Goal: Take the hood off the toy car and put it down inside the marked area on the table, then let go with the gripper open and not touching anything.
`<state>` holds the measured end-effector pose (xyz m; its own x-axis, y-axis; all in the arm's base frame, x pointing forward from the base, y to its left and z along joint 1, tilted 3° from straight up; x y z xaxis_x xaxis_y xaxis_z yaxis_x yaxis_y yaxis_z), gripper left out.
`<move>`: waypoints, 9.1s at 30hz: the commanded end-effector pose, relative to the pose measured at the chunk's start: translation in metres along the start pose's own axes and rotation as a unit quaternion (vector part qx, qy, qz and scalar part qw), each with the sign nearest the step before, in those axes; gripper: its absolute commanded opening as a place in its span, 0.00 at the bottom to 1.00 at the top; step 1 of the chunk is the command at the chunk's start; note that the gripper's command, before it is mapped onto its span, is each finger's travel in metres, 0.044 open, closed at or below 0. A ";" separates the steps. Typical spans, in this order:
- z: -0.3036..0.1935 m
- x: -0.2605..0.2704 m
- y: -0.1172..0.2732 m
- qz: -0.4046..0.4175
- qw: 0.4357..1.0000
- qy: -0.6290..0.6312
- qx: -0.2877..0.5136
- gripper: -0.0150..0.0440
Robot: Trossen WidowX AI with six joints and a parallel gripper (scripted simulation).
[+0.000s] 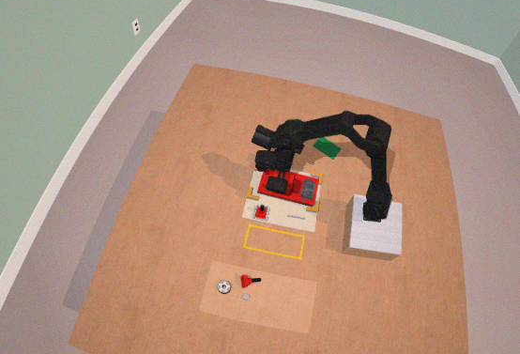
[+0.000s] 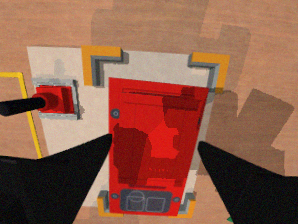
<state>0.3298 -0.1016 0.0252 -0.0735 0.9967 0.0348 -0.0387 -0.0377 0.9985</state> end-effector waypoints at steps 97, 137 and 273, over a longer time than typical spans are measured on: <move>0.008 0.026 0.058 0.005 1.000 0.007 0.001 0.25; -0.002 0.216 0.069 0.010 1.000 0.000 0.000 0.25; -0.003 0.218 -0.026 0.010 1.000 0.000 0.001 0.25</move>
<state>0.3123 0.1168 0.0113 -0.0778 0.9952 0.0589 -0.0418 -0.0623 0.9972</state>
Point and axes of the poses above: the point midway between the two fingers, 35 mm back from their tips, its own y axis back along the fingers, its own x axis across the jaws, z = x × y, the point moved 3 cm from there along y, back along the fingers, and after that the axes turned 10 degrees about y, right-handed, at the moved point
